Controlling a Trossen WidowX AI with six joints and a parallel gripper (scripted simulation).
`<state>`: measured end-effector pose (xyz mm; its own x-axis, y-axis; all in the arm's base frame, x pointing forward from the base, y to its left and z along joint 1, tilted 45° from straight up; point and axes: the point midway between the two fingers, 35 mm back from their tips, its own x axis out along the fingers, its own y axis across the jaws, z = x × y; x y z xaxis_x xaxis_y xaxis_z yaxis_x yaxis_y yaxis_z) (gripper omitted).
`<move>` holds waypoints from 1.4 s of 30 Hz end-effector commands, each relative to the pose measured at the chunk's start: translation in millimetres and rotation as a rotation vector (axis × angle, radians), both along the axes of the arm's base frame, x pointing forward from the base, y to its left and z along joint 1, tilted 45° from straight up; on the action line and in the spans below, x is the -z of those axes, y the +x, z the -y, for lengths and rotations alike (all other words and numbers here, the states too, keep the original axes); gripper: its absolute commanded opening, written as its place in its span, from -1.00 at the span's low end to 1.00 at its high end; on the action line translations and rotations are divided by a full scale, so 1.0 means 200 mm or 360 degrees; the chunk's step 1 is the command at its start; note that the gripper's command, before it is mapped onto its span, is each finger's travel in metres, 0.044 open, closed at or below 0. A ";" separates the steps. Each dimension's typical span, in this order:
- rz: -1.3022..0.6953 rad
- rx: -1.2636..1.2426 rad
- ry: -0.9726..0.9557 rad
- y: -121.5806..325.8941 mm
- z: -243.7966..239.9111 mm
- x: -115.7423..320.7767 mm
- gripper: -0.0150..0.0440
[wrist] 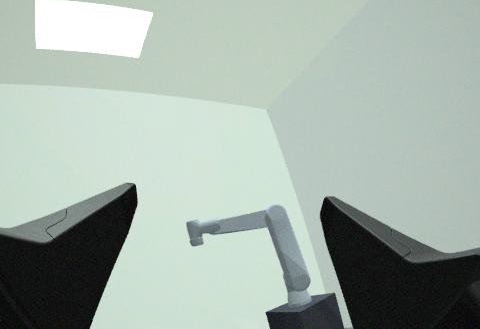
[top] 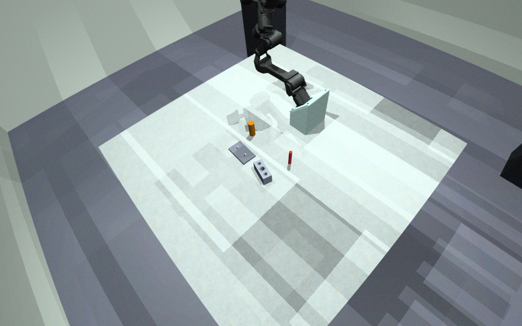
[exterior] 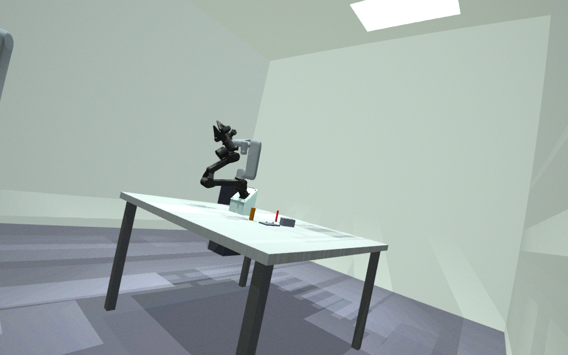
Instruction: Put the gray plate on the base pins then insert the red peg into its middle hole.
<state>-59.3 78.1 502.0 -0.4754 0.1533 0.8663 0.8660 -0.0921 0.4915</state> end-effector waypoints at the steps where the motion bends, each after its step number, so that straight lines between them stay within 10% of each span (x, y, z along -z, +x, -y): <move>1: 0.0000 0.0000 0.0000 0.00 0.00 0.00 0.95; 23: -0.1691 -0.0210 -0.1501 1.07 -1.25 0.42 1.00; 42: -0.3532 -0.0077 -0.1471 1.87 -1.33 1.40 1.00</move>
<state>286.4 354.6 267.3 0.6155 0.7609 -0.2053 0.1703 -0.3827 -0.9080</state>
